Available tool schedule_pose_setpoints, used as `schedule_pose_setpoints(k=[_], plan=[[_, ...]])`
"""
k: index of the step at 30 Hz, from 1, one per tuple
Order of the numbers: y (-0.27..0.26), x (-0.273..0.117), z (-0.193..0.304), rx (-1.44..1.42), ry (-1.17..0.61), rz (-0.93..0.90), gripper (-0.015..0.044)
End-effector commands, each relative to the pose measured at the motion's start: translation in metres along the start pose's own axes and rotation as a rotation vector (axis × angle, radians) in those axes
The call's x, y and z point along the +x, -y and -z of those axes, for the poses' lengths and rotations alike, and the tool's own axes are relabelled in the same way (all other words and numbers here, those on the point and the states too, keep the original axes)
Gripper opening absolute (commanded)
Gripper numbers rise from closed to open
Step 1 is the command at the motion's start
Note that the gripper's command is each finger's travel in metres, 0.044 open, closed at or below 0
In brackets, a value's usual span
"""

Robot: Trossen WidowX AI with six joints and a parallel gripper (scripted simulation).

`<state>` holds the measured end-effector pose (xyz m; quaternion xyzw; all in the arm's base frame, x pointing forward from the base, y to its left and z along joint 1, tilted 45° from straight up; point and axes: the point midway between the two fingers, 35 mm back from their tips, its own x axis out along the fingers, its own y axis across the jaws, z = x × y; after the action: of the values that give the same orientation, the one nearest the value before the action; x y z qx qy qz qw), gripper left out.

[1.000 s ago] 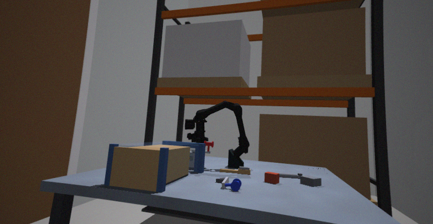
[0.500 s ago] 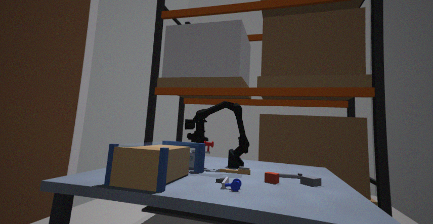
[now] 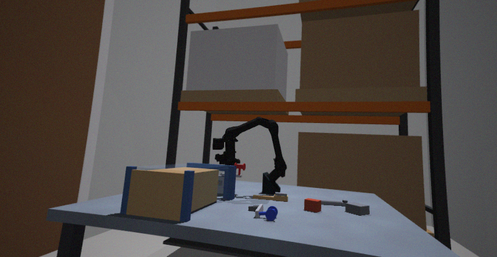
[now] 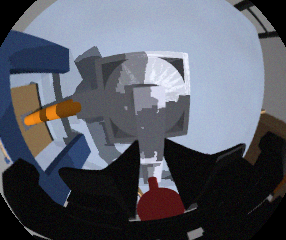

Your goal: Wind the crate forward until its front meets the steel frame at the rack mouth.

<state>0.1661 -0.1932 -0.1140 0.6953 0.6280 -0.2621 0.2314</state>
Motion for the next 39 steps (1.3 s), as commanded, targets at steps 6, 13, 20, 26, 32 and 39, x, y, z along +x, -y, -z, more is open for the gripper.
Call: schedule_pose_setpoints(k=[6,13,20,26,32,39], plan=[[0.0032,0.0039,-0.0010,-0.088,-0.003,0.016,0.0000],[0.0041,0.0039,-0.0012,-0.112,-0.002,0.018,0.0000],[0.0047,0.0036,-0.0011,-0.136,-0.002,0.020,0.0000],[0.0030,0.0036,-0.0009,-0.098,-0.002,0.016,0.0000],[0.0027,0.0036,-0.0008,-0.092,-0.002,0.016,0.0000],[0.0007,0.0036,-0.0006,-0.048,-0.002,0.012,0.0000]])
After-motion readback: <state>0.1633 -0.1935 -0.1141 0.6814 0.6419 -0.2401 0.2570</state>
